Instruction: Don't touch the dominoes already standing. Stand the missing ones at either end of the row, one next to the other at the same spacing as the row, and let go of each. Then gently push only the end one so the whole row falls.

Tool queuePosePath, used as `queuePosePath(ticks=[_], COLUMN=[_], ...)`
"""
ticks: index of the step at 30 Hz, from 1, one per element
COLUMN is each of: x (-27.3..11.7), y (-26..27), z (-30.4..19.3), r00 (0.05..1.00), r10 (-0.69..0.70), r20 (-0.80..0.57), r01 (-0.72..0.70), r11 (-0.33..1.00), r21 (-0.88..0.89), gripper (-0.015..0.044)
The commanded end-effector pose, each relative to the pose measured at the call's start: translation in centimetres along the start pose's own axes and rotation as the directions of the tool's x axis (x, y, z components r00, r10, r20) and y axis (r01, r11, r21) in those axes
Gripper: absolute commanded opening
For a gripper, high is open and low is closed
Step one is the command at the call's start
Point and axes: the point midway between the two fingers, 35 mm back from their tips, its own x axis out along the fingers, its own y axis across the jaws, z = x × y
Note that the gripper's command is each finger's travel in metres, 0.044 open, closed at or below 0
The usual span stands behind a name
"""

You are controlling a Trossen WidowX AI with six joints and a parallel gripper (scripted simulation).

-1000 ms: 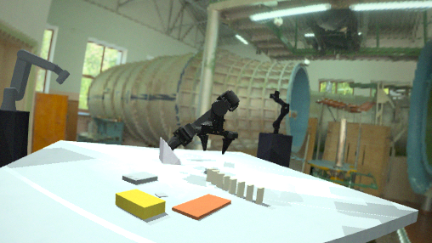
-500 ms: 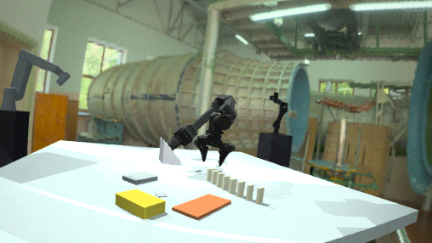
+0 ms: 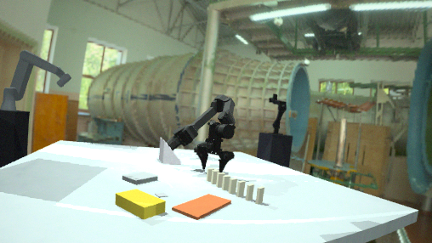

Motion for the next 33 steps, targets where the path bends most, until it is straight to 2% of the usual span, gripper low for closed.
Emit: queuePosePath(ticks=[1, 5, 18, 28, 33], x=[0.4, 0.4, 0.4, 0.2, -5.4], y=[-0.1, -0.1, -0.1, -0.1, -0.5], z=[0.0, 0.0, 0.0, 0.0, 0.2], r00=[1.000, 1.000, 1.000, 1.000, 1.000], r10=[-0.002, -0.002, -0.002, -0.002, -0.004], r20=[-0.001, -0.001, -0.001, -0.001, 0.001], r01=[0.002, 0.002, 0.002, 0.002, 0.004], r11=[1.000, 1.000, 1.000, 1.000, 1.000], r21=[0.007, 0.007, 0.007, 0.007, 0.008], gripper=[0.0440, 0.0440, 0.0107, 0.0107, 0.0107])
